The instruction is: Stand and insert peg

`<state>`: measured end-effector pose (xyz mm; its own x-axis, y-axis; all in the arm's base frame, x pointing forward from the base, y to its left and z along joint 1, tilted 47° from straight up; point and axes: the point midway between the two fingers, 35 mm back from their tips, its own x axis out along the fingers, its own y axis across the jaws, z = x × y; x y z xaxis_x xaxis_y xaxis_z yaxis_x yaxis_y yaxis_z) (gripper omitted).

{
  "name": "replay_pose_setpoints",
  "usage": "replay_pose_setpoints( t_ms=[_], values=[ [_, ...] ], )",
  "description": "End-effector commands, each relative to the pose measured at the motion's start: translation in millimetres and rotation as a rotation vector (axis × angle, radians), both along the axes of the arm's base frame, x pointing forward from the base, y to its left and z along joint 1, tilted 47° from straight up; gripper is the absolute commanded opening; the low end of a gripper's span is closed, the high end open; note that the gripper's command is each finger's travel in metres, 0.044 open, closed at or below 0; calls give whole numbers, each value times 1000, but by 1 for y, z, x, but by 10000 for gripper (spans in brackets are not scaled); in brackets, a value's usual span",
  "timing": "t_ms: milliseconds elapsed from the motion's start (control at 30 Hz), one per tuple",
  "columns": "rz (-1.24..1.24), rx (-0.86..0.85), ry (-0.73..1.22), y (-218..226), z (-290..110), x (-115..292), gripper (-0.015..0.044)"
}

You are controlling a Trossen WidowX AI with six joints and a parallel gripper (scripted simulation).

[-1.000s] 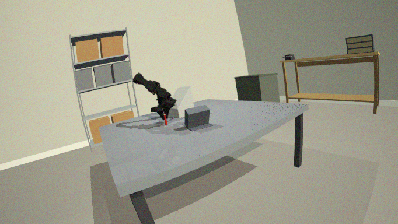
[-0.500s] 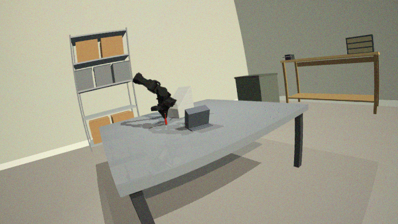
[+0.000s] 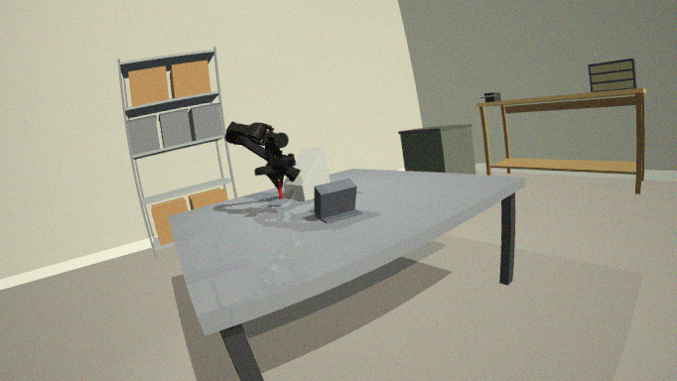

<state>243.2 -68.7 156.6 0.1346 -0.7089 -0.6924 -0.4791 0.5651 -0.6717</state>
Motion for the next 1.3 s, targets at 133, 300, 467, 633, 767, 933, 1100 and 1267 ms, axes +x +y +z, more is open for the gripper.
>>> replay_pose_setpoints(
  t_ms=[133, 300, 467, 633, 767, 933, 1100, 1267],
  values=[
    [-1, -10, 8, 15, 13, -2, 0],
    [14, -6, 0, 17, 8, 2, 0],
    [33, -2, -10, 19, 2, 8, 0],
    [52, 2, -21, 22, -4, 13, 0],
    [67, 5, -29, 23, -8, 16, 0],
    [86, 9, -40, 26, -14, 21, 0],
    [105, 12, -50, 28, -19, 26, 0],
    [124, 14, -61, 30, -24, 30, 0]
  ],
)
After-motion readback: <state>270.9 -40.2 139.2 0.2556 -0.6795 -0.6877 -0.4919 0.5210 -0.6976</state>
